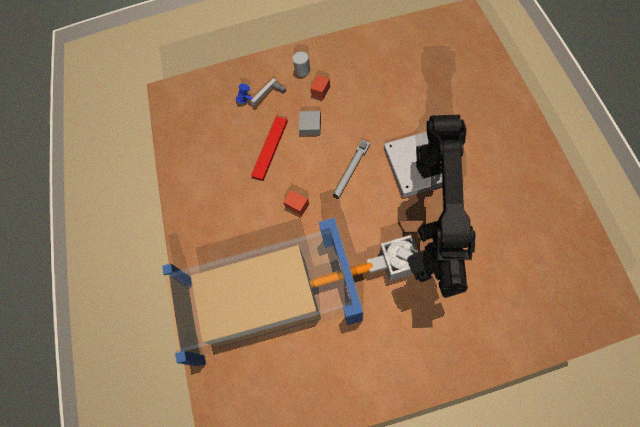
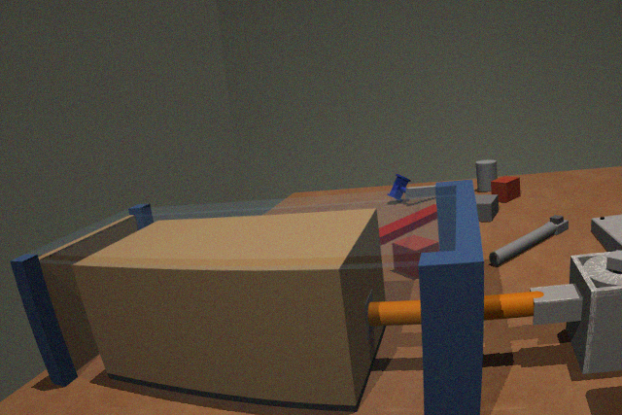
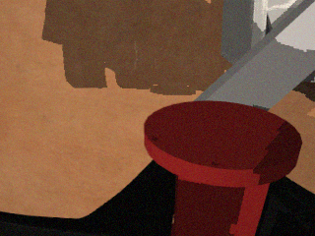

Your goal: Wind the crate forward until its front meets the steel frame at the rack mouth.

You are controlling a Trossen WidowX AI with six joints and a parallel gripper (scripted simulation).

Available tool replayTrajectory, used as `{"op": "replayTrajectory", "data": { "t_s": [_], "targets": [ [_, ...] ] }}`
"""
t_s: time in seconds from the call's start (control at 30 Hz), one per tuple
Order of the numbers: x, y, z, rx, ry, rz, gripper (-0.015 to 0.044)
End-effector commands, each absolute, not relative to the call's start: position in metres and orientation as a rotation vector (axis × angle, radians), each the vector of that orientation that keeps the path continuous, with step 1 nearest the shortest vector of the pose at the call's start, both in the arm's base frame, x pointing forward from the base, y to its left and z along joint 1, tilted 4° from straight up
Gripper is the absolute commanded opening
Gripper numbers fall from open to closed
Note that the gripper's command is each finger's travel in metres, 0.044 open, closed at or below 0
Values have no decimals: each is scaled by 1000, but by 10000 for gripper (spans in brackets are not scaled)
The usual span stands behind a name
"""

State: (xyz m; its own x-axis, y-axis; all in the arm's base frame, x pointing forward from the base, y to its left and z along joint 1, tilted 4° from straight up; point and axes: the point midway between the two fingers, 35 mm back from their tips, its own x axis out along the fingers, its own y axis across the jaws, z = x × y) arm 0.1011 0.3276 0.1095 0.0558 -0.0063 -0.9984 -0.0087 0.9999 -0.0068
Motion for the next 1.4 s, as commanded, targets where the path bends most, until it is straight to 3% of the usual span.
{"op": "replayTrajectory", "data": {
  "t_s": [0.0,1.37],
  "targets": [
    [91,316,106,-40,1537,-20,0],
    [76,278,107,-43,1539,-22,0]
  ]
}}
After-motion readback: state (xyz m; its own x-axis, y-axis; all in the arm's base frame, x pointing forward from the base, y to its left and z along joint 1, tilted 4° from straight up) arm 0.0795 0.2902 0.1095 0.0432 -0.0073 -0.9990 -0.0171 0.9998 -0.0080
